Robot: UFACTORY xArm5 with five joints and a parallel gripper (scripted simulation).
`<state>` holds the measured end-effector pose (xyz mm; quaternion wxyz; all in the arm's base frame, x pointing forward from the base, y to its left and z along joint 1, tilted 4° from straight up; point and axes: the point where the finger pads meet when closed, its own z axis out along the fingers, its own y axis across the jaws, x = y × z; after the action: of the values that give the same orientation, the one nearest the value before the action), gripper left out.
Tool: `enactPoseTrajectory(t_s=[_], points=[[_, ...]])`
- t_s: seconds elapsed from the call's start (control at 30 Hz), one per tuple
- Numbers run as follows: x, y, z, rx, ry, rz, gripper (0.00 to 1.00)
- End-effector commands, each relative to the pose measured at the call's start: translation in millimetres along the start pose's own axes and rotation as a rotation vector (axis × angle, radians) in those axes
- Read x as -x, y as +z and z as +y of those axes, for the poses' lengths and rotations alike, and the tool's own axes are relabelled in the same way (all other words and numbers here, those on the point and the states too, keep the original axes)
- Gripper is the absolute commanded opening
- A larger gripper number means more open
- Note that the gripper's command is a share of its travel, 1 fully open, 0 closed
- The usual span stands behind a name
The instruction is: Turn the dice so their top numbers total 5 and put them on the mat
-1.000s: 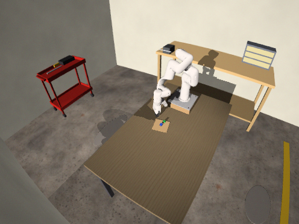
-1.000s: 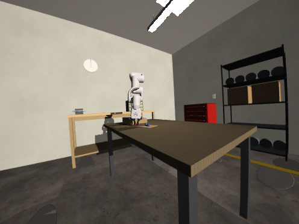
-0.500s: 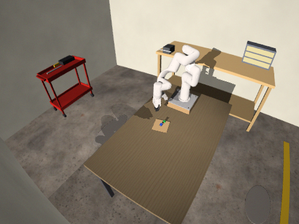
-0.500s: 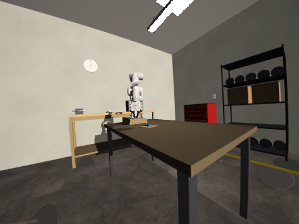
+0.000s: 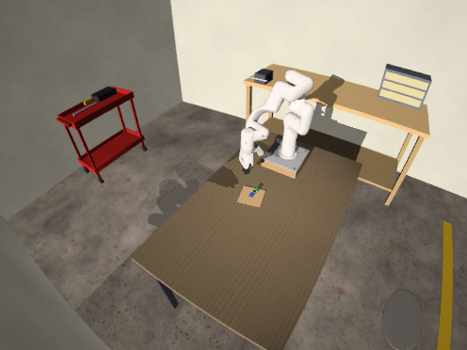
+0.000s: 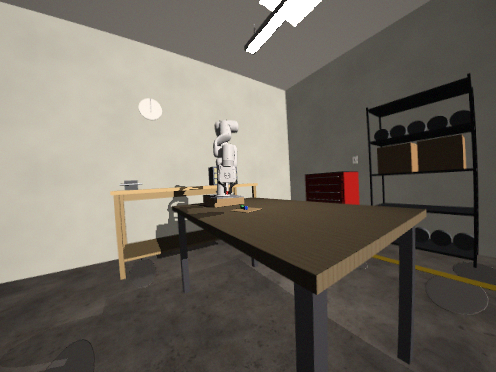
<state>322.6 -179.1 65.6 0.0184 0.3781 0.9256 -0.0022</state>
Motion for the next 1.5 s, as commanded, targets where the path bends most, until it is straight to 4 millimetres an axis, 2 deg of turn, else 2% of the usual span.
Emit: enactPoseTrajectory(t_s=[0.0, 0.1, 0.17, 0.23, 0.3, 0.33, 0.37, 0.4, 0.43, 0.47, 0.5, 0.53, 0.57, 0.6, 0.63, 0.73, 0.8, 1.03, 1.3, 1.47], points=[[4, -2, 50, 0.007, -0.174, -0.007, 0.15], [1, -3, 81, 0.011, -0.282, -0.009, 0.15], [1, -3, 81, 0.011, -0.282, -0.009, 0.15], [-5, -4, 119, 0.016, -0.411, -0.012, 0.15], [-9, -4, 134, 0.018, -0.462, -0.013, 0.15], [-9, -4, 134, 0.018, -0.462, -0.013, 0.15], [-16, -4, 157, 0.021, -0.539, -0.015, 0.15], [-19, -5, 166, 0.022, -0.572, -0.016, 0.15], [-19, -5, 167, 0.022, -0.574, -0.016, 0.15], [-27, -5, 186, 0.025, -0.638, -0.017, 0.15], [-31, -5, 196, 0.026, -0.673, -0.018, 0.15], [-32, -5, 196, 0.026, -0.675, -0.018, 0.15], [-41, -5, 215, 0.029, -0.741, -0.02, 0.15], [-43, -5, 220, 0.03, -0.757, -0.02, 0.15], [-52, -5, 234, 0.032, -0.809, -0.021, 0.15], [-53, -5, 237, 0.032, -0.817, -0.021, 0.15], [-62, -5, 251, 0.035, -0.868, -0.023, 0.15], [-62, -5, 252, 0.047, -0.87, -0.05, 0.15], [-64, -4, 250, 0.112, -0.864, -0.189, 0.15], [-65, -4, 248, 0.193, -0.851, -0.361, 0.15]])
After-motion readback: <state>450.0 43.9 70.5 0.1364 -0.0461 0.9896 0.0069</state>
